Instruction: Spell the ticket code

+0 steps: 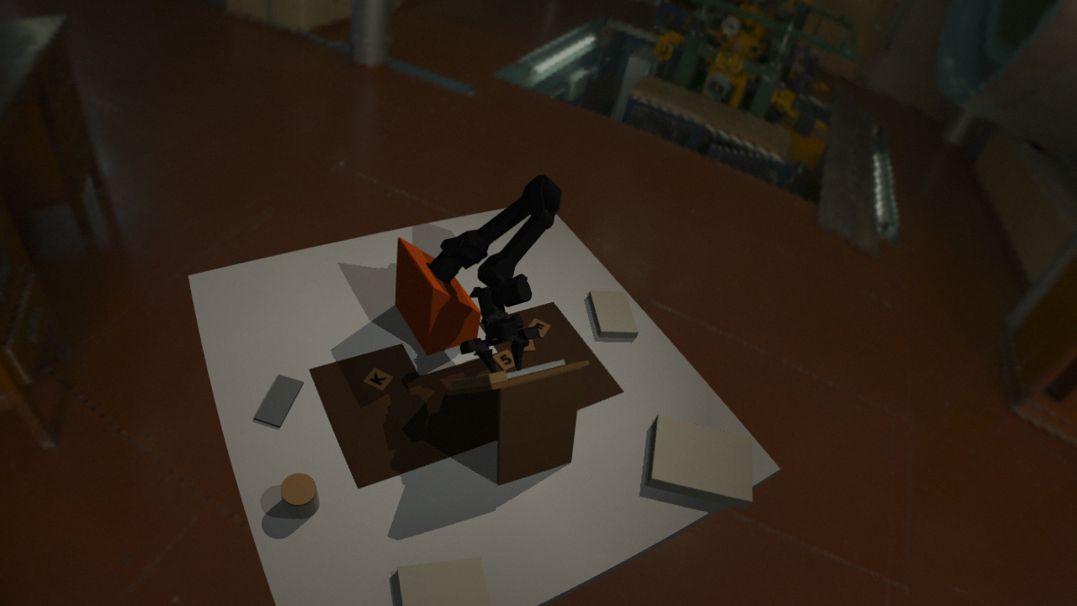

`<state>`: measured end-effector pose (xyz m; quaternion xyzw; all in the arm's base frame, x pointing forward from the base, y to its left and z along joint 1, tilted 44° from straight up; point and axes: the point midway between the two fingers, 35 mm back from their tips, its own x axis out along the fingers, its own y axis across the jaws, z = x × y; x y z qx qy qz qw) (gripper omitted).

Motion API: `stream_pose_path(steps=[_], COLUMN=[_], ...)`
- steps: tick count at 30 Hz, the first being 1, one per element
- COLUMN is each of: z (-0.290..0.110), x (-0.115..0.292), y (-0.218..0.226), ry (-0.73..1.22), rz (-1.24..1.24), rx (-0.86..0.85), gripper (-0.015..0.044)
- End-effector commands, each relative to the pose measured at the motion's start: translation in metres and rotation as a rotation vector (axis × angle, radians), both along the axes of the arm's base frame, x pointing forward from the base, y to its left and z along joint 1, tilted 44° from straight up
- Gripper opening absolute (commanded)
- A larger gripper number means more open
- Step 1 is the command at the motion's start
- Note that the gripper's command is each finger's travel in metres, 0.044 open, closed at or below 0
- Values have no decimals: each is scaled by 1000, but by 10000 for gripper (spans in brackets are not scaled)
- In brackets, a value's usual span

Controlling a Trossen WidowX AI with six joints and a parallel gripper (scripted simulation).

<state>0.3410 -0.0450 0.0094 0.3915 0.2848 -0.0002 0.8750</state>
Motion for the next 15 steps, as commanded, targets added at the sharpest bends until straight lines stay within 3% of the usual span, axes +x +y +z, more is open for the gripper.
stream_pose_path(steps=[1, 15], z=[-2, -8], x=[-1, -3], y=[-1, -6], ry=[0, 0], rz=[8, 8], rx=[0, -1], gripper=[0, 0])
